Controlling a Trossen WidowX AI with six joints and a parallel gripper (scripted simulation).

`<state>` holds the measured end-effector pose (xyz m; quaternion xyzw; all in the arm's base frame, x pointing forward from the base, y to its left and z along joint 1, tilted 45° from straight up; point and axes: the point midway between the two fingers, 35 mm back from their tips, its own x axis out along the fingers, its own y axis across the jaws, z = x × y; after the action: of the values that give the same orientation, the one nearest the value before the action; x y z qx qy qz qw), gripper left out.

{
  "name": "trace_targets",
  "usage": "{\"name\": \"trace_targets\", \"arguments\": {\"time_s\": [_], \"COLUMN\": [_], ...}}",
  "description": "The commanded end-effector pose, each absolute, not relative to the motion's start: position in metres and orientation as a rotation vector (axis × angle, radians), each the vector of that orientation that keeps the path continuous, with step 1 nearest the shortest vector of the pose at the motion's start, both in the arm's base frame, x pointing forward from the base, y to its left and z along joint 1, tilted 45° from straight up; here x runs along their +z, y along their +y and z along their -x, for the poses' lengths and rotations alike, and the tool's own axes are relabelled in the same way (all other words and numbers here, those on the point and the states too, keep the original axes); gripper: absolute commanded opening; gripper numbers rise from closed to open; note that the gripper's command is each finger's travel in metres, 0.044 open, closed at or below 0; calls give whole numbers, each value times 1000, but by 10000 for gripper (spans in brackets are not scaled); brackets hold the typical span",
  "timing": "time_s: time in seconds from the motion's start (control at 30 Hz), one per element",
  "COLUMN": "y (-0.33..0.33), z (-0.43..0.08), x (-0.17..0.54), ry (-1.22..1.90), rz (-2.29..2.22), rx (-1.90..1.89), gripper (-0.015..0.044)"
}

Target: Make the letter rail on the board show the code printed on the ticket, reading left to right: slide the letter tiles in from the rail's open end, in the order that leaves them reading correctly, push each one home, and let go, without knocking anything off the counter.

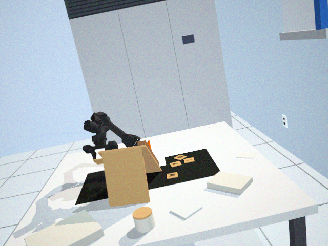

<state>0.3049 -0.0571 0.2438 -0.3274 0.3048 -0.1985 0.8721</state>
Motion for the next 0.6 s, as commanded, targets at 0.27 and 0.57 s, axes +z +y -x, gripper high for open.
{"name": "trace_targets", "arguments": {"time_s": [0.27,0.57], "y": [-54,-51], "z": [-306,-306], "x": [240,236], "ry": [638,638], "rz": [683,683], "rx": [-422,-422], "gripper": [0,0]}}
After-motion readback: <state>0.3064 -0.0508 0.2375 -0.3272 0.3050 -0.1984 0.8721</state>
